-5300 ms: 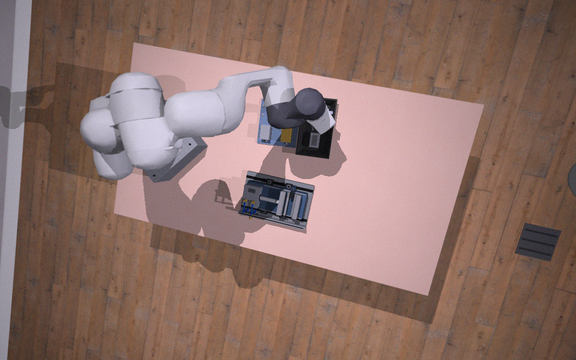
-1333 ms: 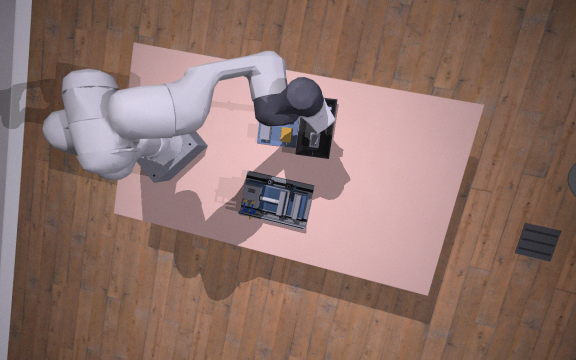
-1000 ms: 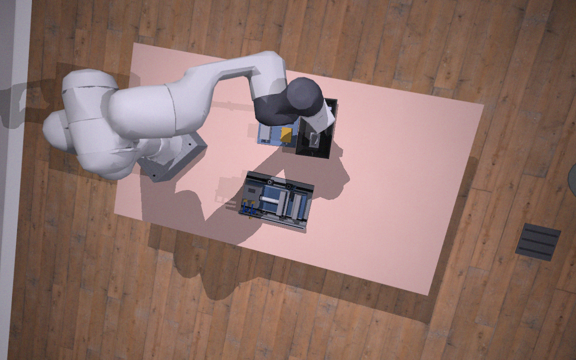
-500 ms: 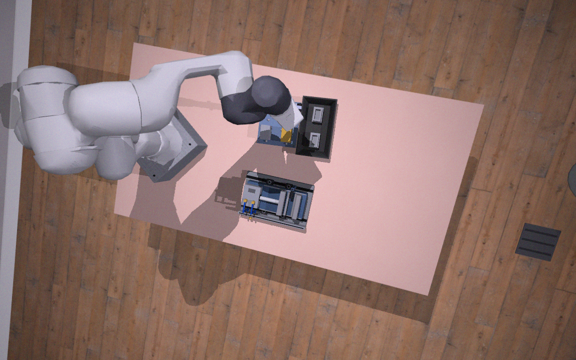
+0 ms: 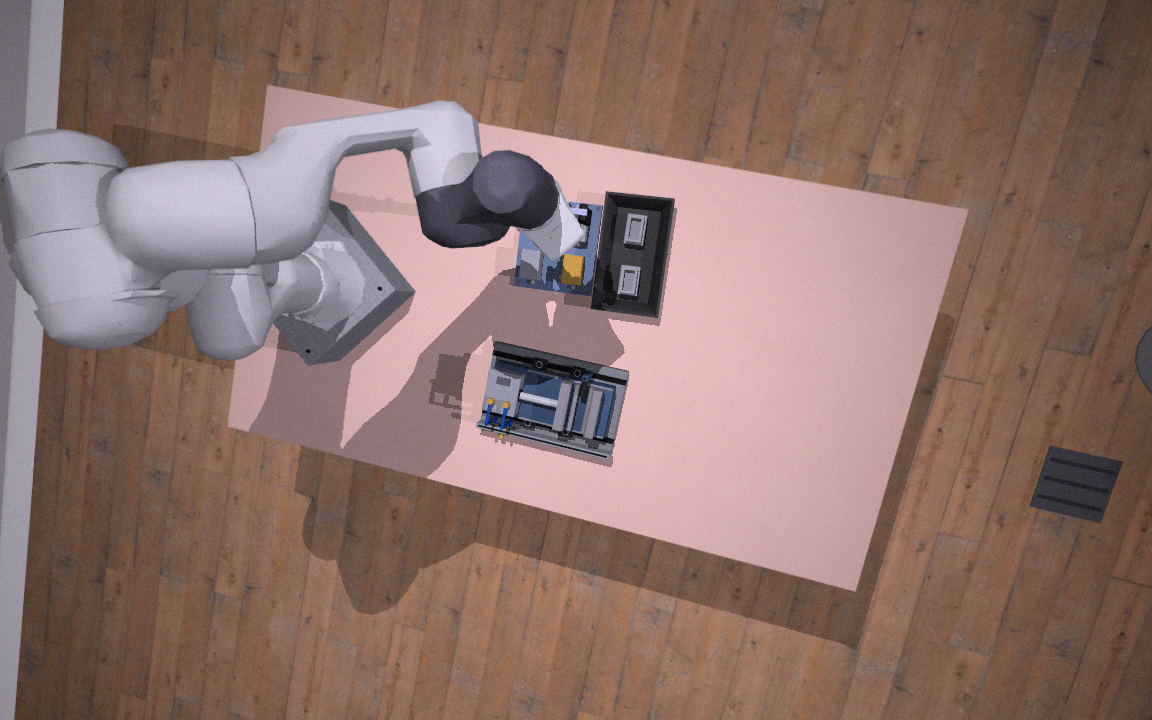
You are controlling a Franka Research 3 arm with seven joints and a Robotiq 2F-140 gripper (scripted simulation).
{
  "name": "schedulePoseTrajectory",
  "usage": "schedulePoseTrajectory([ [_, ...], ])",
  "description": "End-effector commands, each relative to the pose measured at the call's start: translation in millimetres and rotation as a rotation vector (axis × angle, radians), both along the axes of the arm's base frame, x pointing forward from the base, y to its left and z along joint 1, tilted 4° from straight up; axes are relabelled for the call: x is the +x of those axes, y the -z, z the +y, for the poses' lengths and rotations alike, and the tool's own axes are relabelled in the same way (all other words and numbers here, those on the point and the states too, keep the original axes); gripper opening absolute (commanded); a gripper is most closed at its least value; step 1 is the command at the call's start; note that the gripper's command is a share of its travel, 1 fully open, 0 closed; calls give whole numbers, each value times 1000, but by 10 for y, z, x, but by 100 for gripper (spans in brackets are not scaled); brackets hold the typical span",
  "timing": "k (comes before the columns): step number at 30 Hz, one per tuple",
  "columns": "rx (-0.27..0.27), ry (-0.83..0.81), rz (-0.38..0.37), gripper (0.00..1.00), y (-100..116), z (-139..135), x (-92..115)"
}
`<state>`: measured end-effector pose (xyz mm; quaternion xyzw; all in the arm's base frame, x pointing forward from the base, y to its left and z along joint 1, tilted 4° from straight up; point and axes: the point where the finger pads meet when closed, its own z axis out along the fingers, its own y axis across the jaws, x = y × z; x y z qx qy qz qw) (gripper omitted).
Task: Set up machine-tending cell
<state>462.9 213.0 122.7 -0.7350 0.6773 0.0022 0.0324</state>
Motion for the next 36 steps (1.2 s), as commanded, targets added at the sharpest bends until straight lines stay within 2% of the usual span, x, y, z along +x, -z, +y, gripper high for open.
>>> schedulePoseTrajectory([
  [1, 5, 8, -4, 40, -4, 8, 6],
  [28, 5, 8, -4, 40, 5, 9, 6],
  [36, 5, 8, -4, 40, 109, 14, 11],
])
